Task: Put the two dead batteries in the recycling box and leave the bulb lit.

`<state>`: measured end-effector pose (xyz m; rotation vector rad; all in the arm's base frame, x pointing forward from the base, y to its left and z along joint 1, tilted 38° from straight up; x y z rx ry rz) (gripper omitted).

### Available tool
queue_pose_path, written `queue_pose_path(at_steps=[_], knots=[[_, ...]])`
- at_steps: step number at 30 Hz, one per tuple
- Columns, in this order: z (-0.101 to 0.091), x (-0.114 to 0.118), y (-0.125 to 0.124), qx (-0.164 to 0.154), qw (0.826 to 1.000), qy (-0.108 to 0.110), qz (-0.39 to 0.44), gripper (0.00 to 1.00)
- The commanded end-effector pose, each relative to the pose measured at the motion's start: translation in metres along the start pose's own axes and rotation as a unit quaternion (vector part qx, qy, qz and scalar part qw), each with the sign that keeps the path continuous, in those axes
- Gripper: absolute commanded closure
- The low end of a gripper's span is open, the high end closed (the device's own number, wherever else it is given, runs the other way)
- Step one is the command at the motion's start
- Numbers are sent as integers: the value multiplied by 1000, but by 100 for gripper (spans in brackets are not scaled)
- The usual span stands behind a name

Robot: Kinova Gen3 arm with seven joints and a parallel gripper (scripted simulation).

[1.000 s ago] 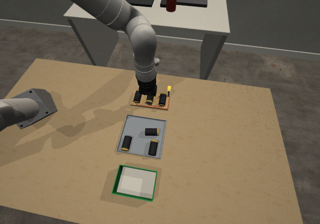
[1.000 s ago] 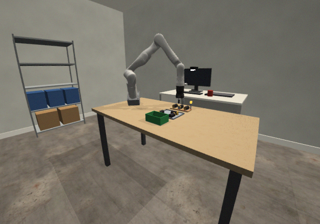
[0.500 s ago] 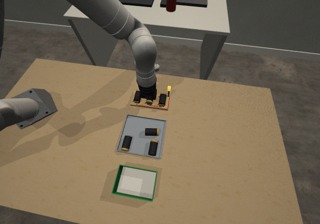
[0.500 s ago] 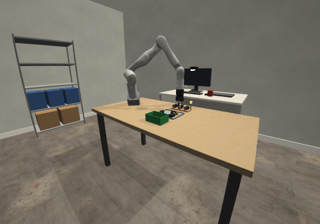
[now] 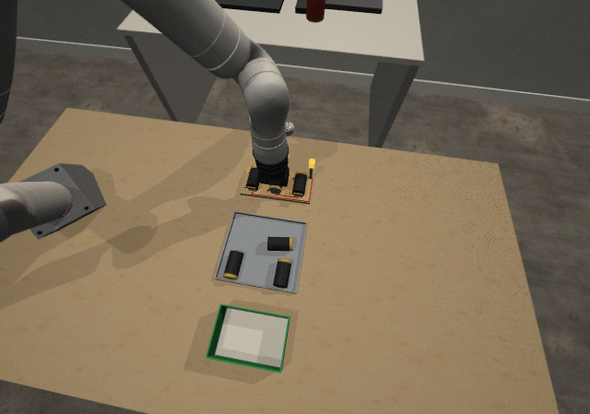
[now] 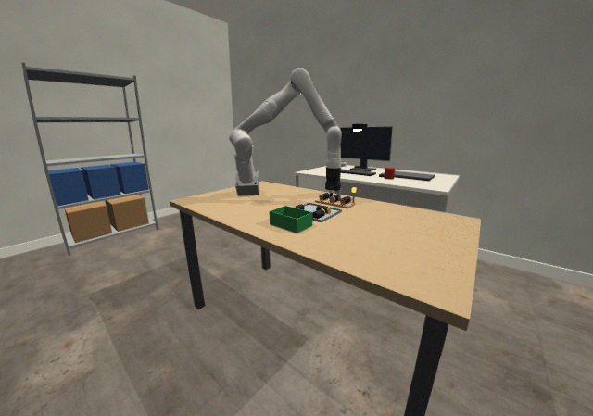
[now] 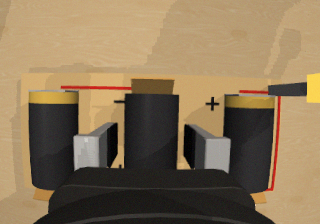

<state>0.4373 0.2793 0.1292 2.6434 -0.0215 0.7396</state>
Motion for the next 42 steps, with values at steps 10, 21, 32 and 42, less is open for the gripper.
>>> queue_pose_path(at_steps=[10,21,32,42], knots=[[0,0,0,0,1000,0,0,43],[0,0,0,0,1000,0,0,43],[0,0,0,0,1000,0,0,43],[-26,0,0,0,1000,0,0,43]])
Point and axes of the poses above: the point where the finger pads meet when closed, its own z axis out along the fingers, its own x axis across the jaws, y = z × x, the point moved 7 cm from there along -z, back along the fingers, and after that the axes turned 9 degrees about z, right-handed, at the moved point
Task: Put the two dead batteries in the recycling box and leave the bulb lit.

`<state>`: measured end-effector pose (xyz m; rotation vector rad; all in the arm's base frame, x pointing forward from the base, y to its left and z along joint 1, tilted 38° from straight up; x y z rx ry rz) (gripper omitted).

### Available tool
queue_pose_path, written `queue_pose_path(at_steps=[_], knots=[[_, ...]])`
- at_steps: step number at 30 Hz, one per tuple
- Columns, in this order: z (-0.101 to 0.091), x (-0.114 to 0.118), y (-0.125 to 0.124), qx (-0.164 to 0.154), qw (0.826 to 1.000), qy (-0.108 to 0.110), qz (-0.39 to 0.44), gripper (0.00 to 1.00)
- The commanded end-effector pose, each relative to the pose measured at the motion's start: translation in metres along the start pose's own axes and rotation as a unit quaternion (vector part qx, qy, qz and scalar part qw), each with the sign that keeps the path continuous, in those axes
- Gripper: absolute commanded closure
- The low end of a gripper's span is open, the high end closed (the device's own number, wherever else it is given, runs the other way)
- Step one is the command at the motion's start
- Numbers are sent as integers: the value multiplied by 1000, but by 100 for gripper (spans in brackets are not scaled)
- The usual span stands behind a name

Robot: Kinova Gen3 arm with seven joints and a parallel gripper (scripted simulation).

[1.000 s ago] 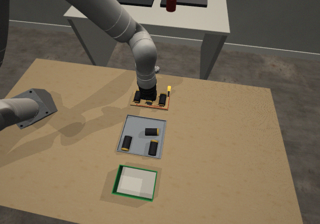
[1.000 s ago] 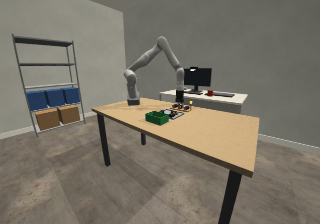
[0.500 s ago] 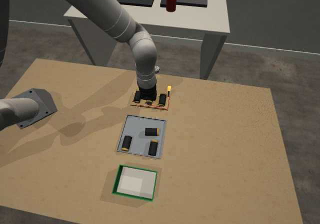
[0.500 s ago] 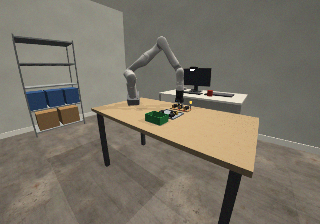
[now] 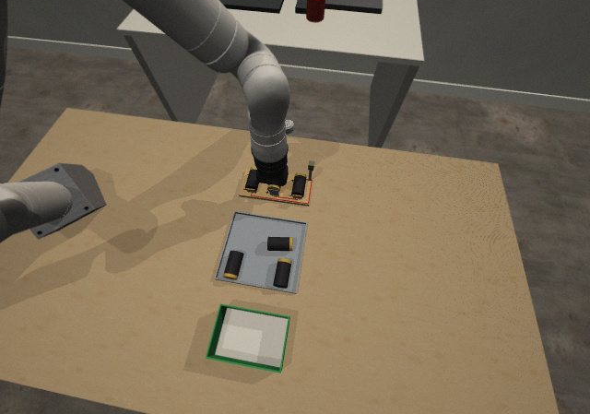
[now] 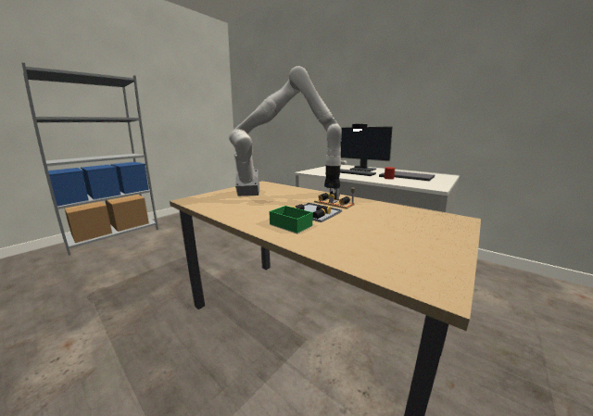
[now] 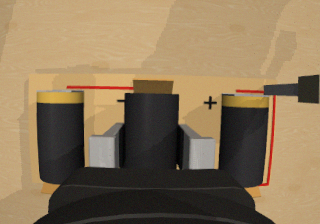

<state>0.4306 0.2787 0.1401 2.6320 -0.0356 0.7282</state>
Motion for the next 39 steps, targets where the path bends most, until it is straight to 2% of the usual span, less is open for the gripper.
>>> queue_pose_path(at_steps=[1,7,15,21,31,39], knots=[[-19,0,-5,8,1000,4,-2,43],[-32,0,-5,8,1000,4,-2,43],[-34,0,-5,8,1000,4,-2,43],[-46,0,-5,8,1000,4,-2,43],[-105,0,-4,8,1000,4,-2,43],[-112,0,-4,8,1000,4,-2,43]])
Point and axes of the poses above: the point where the finger pads meet when closed, its own z axis out along the fingers, its own x axis across the jaws, y = z × x, the point moved 7 cm from there along -z, back along the fingers, and after that the axes turned 9 degrees about z, right-handed, at the moved point
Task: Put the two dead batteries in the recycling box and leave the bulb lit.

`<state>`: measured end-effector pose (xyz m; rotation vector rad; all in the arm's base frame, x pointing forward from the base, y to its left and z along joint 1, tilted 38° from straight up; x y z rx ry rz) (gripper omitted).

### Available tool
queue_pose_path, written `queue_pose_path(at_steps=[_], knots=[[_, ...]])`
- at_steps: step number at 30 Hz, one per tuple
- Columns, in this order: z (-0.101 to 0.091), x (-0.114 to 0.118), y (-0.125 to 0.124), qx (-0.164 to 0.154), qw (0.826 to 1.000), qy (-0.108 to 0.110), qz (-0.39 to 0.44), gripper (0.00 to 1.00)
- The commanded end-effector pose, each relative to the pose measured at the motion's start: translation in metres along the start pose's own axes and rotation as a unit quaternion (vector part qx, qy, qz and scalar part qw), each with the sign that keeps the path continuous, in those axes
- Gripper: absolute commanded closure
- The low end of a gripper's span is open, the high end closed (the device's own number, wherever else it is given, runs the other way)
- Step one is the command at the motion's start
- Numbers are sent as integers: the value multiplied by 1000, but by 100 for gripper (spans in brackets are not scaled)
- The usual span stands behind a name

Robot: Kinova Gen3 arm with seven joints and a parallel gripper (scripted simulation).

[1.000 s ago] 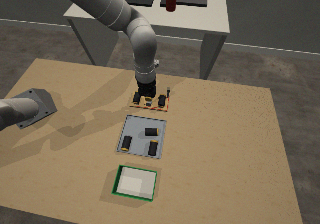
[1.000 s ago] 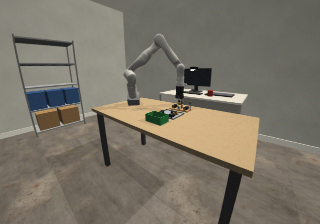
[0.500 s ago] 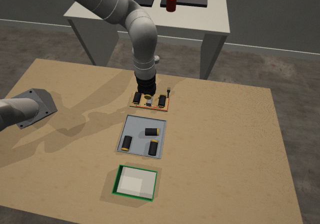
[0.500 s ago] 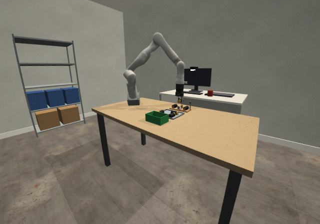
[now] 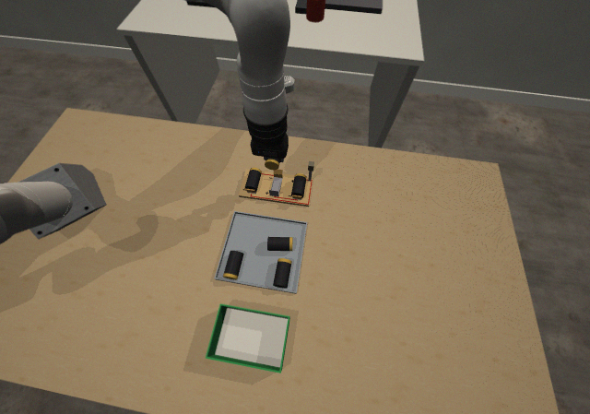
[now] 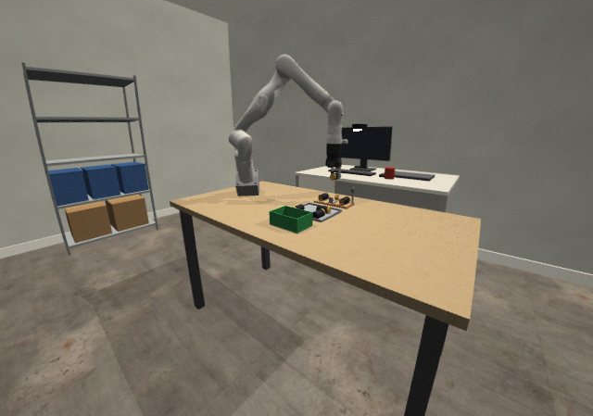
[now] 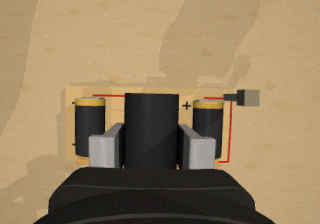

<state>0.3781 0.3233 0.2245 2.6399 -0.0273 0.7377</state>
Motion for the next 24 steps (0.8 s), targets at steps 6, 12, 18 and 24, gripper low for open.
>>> queue_pose_path(at_steps=[6,12,18,24], knots=[[-3,-1,-2,3,1000,1,1,43],[-3,-1,-2,3,1000,1,5,43],[-3,-1,-2,3,1000,1,5,43],[-3,-1,0,3,1000,1,5,43]])
Point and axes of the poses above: the point where the finger pads meet when closed, its own z axis out along the fingers, its own x axis across the jaws, y = z × x, the point moved 7 cm from there along -z, back along the fingers, and after that the axes turned 9 degrees about z, right-handed, at the moved point
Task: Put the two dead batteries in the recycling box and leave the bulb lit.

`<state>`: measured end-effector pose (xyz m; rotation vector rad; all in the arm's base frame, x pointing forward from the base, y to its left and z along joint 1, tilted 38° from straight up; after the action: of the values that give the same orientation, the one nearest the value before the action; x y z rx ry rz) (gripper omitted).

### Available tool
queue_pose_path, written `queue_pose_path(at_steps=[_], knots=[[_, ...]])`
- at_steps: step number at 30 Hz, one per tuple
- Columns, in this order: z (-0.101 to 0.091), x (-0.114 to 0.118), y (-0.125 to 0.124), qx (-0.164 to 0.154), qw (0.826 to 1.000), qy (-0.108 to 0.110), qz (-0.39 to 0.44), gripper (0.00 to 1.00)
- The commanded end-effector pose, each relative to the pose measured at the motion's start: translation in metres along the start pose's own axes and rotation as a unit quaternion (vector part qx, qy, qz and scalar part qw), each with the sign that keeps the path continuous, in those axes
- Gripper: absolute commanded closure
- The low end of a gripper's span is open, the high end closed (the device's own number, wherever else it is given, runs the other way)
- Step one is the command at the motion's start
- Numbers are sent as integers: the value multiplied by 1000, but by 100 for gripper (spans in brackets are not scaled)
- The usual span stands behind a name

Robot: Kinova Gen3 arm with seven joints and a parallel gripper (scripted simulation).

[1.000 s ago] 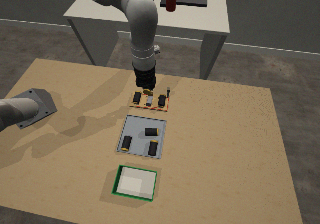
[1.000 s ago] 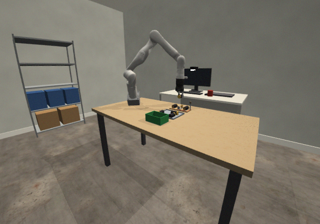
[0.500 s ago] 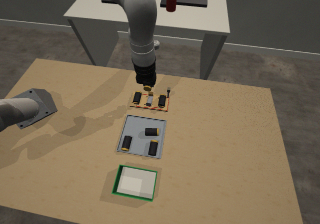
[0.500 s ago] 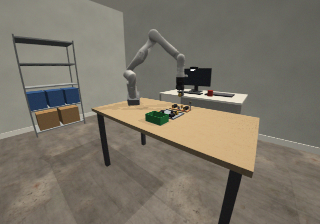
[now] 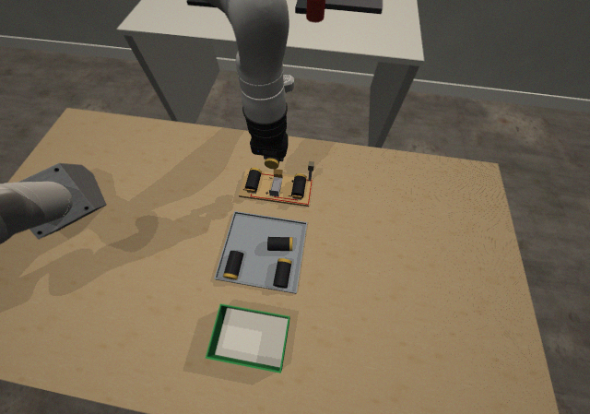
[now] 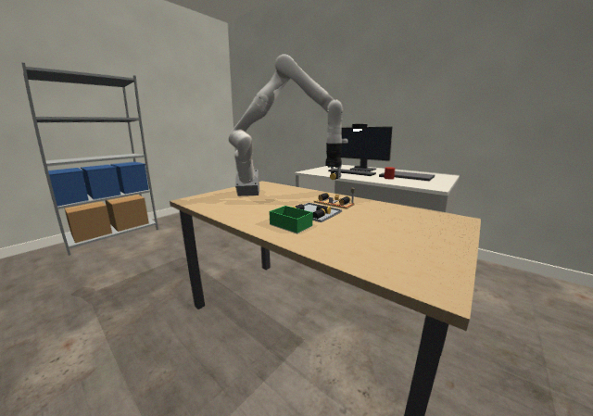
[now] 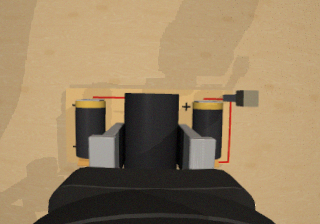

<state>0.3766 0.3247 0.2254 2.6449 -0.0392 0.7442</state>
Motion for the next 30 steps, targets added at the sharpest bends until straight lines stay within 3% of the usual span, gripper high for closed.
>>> queue_pose_path(at_steps=[1,9,24,30], knots=[[-1,0,2,1,1000,0,0,43],[-1,-5,19,1,1000,0,0,43],[-1,-28,118,1,1000,0,0,43],[-1,-33,138,1,1000,0,0,43]])
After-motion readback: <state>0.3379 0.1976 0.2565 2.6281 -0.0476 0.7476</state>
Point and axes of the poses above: the point where the finger pads meet when closed, its own z axis out along the fingers, its own x axis across the jaws, y = z × x, the point moved 7 cm from there along -z, back along the fingers, and after that the axes turned 9 degrees about z, right-handed, at the moved point
